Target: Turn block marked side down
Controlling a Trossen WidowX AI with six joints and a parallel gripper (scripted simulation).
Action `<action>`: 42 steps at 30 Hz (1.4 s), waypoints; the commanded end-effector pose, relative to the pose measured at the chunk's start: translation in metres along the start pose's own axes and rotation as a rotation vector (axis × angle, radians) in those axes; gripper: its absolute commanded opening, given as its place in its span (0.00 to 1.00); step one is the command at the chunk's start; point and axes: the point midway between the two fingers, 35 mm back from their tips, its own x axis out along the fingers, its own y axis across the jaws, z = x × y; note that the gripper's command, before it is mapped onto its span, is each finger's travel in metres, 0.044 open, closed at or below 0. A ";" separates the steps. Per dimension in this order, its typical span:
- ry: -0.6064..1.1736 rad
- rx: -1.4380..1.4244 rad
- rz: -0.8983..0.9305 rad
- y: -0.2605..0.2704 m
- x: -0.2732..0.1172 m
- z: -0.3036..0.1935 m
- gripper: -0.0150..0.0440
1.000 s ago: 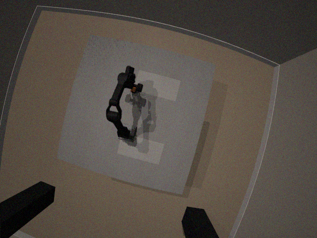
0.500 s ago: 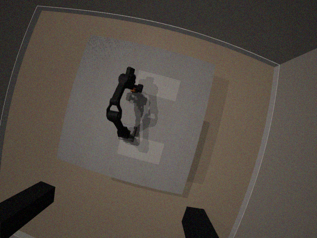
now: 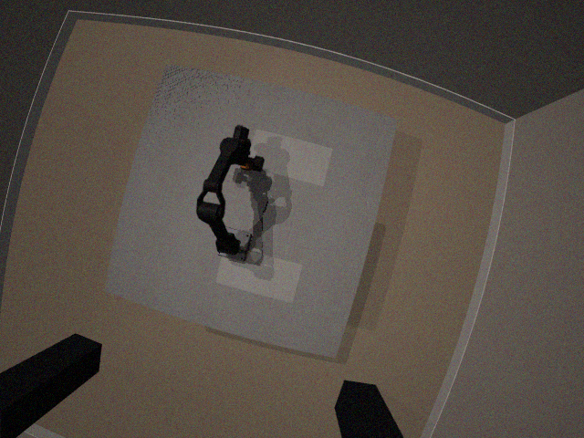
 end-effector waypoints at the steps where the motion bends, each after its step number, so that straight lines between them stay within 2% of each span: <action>1: 0.009 0.002 0.003 0.000 0.004 -0.001 0.78; 6: 0.009 0.002 0.003 0.000 0.004 -0.001 0.56; 23: 0.009 0.002 0.003 0.000 0.004 -0.001 0.36; 26: 0.009 0.003 0.003 0.000 -0.004 -0.001 0.25; 30: 0.009 0.002 0.003 0.000 -0.025 -0.001 0.25; 36: 0.007 0.002 0.003 0.000 -0.026 -0.001 0.25; 42: -0.068 0.001 0.002 0.001 -0.022 0.001 0.25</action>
